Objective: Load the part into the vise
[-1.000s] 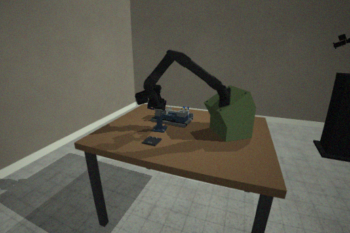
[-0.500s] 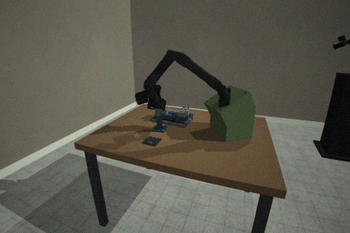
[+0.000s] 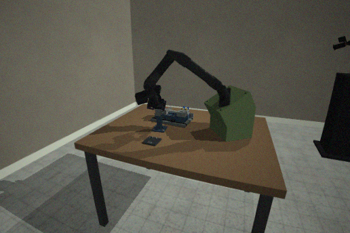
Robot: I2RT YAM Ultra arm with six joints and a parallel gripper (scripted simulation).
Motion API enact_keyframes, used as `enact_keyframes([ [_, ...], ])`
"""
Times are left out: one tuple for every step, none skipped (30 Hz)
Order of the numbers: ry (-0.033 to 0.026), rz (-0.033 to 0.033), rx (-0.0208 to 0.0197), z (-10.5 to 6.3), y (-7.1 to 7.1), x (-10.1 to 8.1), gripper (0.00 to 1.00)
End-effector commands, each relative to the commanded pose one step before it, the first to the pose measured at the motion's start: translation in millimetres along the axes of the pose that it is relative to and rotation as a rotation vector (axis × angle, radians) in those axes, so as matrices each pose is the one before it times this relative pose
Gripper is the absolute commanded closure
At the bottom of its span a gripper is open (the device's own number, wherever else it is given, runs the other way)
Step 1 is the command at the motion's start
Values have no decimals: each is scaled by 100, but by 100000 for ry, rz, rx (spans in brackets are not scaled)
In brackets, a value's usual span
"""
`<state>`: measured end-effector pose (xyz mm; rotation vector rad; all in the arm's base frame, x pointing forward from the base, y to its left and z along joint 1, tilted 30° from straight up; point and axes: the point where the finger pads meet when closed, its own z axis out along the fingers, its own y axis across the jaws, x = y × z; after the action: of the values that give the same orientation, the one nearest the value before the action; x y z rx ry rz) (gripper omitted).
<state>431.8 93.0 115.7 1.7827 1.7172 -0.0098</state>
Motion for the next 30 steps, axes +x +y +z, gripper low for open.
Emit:
enact_keyframes([
  [-2504, -21, -297, 296, -456, -360, 19],
  [0, 0, 0, 0, 0, 0, 19],
  [-249, -679, 604, 46, -196, 11, 19],
  [-41, -163, 140, 49, -75, 76, 19],
  [152, 183, -290, 54, 37, 135, 19],
  [560, 704, -913, -250, 268, -221, 19],
  [450, 504, -624, -232, 204, -271, 19],
  [272, 158, -204, -73, 99, -194, 19],
  [376, 654, -434, -70, 280, -125, 19],
  [-89, -193, 692, 214, -238, -114, 19],
  [734, -25, 221, 9, -49, 78, 19],
  [717, 1, 165, 0, -30, 70, 19],
  [570, 0, 93, 0, -17, 41, 19],
  [363, 0, -2, 0, 0, 1, 19],
  [348, -1, -18, 0, 2, -5, 19],
  [458, -2, 18, -1, -4, 12, 19],
  [409, -3, -12, -1, 1, 0, 19],
  [0, 0, 0, 0, 0, 0, 19],
  [0, 0, 0, 0, 0, 0, 19],
  [-392, -3, -342, -2, 59, -146, 19],
  [1020, -4, 212, -2, -40, 103, 19],
  [695, -1, 89, 0, -17, 43, 19],
  [464, 3, 7, 2, -1, -1, 19],
  [481, 2, 4, 1, -1, 0, 19],
  [499, 1, 0, 1, 0, 0, 19],
  [516, 0, -3, 0, 0, 0, 19],
  [534, -1, -7, 0, 0, 0, 19],
  [551, -2, -12, -1, 1, 0, 19],
  [569, -4, -16, -2, 1, 0, 19],
  [586, -5, -22, -2, 2, 0, 19],
])
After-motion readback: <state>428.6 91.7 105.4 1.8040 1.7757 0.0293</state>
